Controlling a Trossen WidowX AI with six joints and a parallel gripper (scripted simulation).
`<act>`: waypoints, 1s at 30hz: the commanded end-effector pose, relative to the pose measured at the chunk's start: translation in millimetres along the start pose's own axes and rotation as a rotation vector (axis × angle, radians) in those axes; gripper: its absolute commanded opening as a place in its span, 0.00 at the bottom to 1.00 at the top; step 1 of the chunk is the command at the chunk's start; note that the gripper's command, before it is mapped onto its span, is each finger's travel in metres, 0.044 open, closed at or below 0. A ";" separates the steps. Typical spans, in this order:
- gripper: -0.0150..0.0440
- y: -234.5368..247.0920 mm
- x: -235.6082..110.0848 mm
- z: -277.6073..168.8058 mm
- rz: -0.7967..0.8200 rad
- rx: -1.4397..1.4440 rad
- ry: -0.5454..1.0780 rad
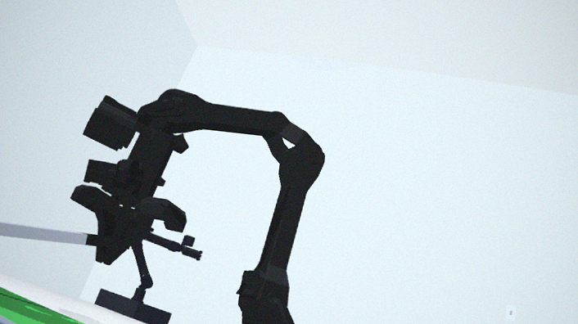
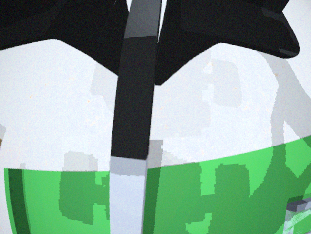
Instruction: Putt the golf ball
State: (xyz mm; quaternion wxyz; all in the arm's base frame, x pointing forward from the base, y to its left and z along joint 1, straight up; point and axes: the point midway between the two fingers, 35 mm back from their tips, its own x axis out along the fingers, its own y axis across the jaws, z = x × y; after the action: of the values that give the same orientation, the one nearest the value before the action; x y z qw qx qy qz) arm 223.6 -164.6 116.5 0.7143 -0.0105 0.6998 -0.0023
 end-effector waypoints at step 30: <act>0.25 -27.5 5.5 -1.3 -0.001 0.011 0.002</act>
State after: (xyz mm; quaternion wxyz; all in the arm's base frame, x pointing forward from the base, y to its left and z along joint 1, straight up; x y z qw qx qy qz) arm 222.9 -192.4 111.6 0.7138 -0.0072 0.7003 -0.0064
